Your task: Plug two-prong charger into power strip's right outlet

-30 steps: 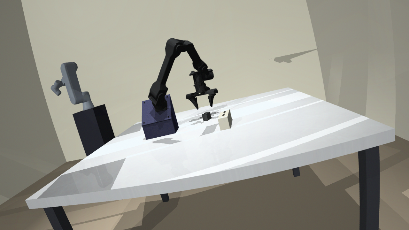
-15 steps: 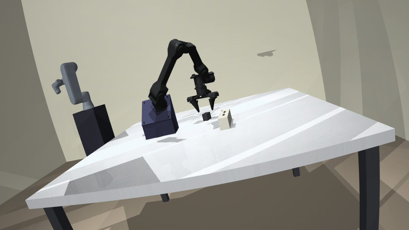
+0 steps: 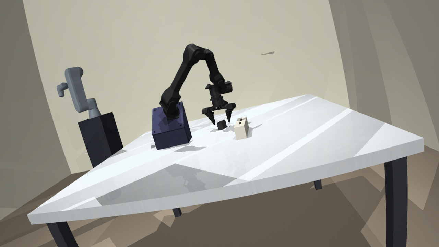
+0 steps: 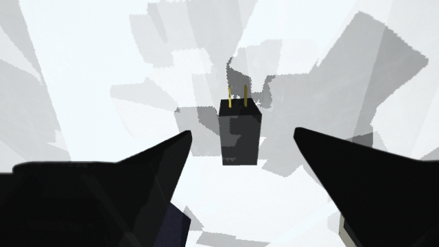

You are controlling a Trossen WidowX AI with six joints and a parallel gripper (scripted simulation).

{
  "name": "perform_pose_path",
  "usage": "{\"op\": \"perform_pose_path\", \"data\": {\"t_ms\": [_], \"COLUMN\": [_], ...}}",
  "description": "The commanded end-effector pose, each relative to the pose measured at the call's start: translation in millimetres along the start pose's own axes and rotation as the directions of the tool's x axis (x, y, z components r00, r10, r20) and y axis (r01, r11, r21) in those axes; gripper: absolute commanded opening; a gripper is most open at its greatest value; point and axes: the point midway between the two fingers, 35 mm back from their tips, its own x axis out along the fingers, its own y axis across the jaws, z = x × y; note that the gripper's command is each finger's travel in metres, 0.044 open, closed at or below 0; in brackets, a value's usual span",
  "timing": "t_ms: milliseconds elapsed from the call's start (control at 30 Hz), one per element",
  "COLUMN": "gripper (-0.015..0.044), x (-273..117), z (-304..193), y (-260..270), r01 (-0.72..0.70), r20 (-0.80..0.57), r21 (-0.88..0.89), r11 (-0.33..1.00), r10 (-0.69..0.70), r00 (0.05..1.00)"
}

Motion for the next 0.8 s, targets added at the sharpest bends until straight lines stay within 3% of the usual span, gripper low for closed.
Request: {"op": "perform_pose_path", "data": {"t_ms": [0, 333, 700, 767], "gripper": [0.0440, 0.0440, 0.0151, 0.0138], "x": [6.7, 20.3, 17.4, 17.4], "z": [-1.8, -2.1, -0.3, -0.3], "y": [1.8, 2.4, 0.7, 0.7], "r01": [0.001, 0.002, 0.000, 0.000], "r20": [-0.006, -0.008, -0.003, -0.003], "r21": [-0.010, -0.009, 0.000, 0.000], "r11": [1.000, 1.000, 1.000, 1.000], "r10": [-0.001, -0.002, 0.000, 0.000], "r00": [1.000, 1.000, 1.000, 1.000]}}
